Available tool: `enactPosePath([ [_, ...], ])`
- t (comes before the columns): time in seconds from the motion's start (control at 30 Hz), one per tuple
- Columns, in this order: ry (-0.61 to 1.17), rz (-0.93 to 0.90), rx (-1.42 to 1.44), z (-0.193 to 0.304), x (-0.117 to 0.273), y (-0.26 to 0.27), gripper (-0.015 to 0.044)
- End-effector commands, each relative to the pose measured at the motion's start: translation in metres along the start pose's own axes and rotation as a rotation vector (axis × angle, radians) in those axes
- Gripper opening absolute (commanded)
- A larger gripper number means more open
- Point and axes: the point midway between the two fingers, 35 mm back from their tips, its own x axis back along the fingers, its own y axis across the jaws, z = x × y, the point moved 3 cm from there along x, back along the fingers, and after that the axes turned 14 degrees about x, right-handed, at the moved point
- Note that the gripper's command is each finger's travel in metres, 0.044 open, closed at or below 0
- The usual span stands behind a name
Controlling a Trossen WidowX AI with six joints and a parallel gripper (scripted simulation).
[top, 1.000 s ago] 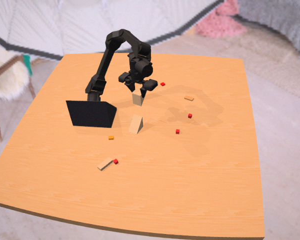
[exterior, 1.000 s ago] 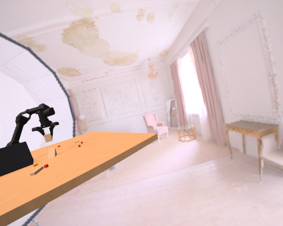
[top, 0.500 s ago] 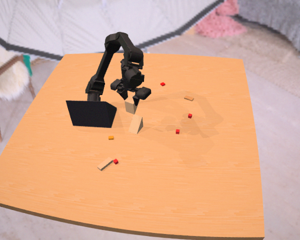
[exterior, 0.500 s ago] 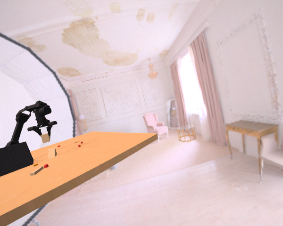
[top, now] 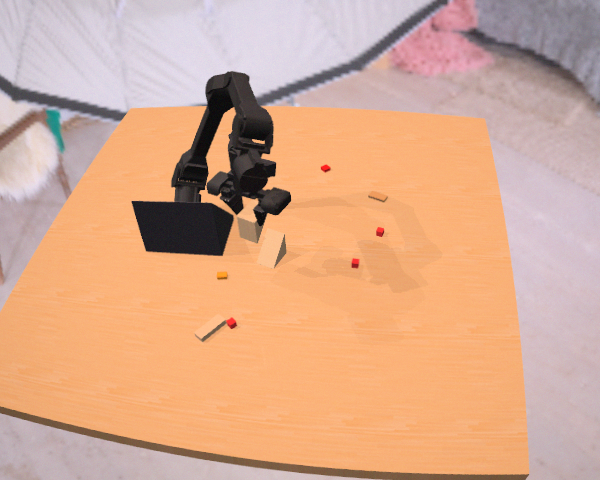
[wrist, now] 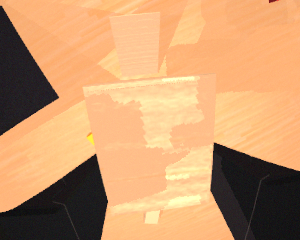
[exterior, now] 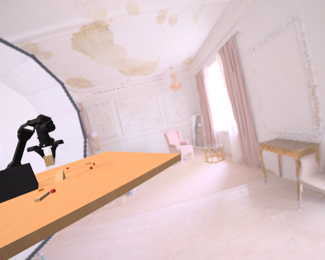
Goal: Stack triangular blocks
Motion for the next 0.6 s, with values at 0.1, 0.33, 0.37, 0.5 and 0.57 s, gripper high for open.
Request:
enactPosePath([
  [0.1, 0.005, 0.001, 0.01, -0.001, -0.016, -0.005, 0.0],
  [0.33, 0.004, 0.001, 0.011, -0.012, -0.043, -0.008, 0.0],
  [0.37, 0.004, 0.001, 0.011, -0.014, -0.047, -0.009, 0.0],
  [0.5, 0.002, 0.001, 0.012, -0.021, -0.063, -0.009, 0.0],
  [0.57, 0.001, 0.001, 0.012, -0.024, -0.07, -0.008, 0.0],
])
